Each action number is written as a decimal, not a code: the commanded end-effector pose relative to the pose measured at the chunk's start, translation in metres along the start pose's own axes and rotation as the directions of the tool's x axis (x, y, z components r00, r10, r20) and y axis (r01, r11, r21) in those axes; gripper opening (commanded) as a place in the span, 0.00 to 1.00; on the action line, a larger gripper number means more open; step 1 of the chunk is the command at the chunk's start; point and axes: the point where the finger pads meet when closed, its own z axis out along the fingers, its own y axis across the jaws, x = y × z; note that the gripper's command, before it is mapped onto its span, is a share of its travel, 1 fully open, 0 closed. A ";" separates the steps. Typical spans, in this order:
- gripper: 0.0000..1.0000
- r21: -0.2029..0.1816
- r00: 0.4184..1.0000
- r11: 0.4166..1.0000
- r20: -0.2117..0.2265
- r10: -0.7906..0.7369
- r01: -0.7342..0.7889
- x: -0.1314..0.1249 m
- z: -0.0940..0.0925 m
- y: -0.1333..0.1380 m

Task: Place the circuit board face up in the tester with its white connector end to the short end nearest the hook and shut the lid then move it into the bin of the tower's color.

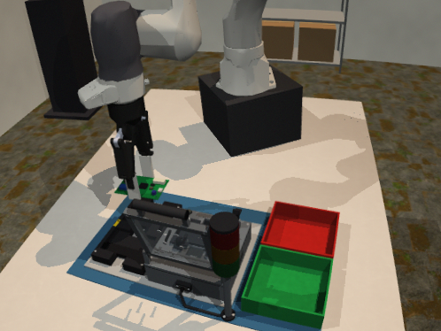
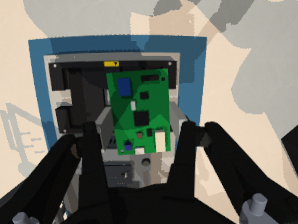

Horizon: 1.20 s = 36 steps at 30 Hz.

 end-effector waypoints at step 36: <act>0.46 0.003 0.996 0.996 0.000 0.085 -0.085 0.001 -0.001 0.000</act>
